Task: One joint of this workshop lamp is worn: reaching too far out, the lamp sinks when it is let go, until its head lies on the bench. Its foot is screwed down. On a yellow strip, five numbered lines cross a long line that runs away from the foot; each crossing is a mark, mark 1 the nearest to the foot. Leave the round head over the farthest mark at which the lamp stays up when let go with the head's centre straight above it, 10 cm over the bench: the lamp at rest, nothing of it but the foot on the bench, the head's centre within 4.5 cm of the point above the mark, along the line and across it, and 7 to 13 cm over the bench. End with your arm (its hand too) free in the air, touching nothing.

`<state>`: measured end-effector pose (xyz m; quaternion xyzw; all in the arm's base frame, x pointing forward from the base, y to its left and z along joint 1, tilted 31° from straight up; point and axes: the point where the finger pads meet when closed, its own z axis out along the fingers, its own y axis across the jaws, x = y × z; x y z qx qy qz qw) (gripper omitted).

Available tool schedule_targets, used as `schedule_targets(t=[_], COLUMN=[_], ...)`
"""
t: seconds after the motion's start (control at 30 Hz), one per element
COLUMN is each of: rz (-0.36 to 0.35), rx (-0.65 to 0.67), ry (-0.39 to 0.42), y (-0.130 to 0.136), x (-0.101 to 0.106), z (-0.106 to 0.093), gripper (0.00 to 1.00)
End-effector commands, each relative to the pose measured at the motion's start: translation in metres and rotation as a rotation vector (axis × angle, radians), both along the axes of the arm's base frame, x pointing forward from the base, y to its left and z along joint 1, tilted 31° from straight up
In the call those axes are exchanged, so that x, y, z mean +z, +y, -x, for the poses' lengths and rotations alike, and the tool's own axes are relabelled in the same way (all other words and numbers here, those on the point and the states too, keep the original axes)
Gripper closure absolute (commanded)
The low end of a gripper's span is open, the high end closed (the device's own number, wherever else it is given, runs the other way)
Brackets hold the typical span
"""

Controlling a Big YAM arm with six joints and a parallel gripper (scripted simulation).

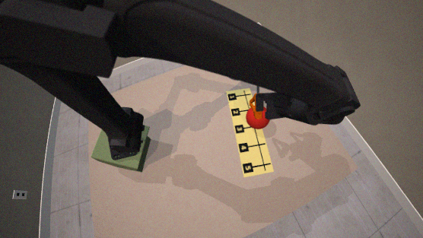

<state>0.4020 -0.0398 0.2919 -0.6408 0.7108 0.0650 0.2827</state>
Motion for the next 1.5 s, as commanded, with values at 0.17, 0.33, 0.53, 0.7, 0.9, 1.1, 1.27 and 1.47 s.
schedule_targets(t=[0.17, 0.33, 0.53, 0.7, 0.9, 1.1, 1.27, 1.47], rz=[0.005, 0.004, 0.004, 0.003, 0.018, 0.112, 0.189, 0.236], rx=[0.001, 0.001, 0.001, 0.001, -0.007, -0.055, -0.094, -0.116], ry=[-0.015, -0.013, -0.012, -0.011, -0.023, -0.101, -0.165, -0.203], y=[0.000, 0.000, 0.000, 0.000, 0.003, 0.017, 0.029, 0.037], x=[0.006, 0.006, 0.005, 0.005, 0.006, 0.016, 0.024, 0.026], z=[-0.001, -0.001, 0.000, 0.000, -0.001, -0.006, -0.010, -0.014], gripper=[0.00, 0.00, 0.00, 0.00, 0.00, 0.00, 0.00, 0.00])
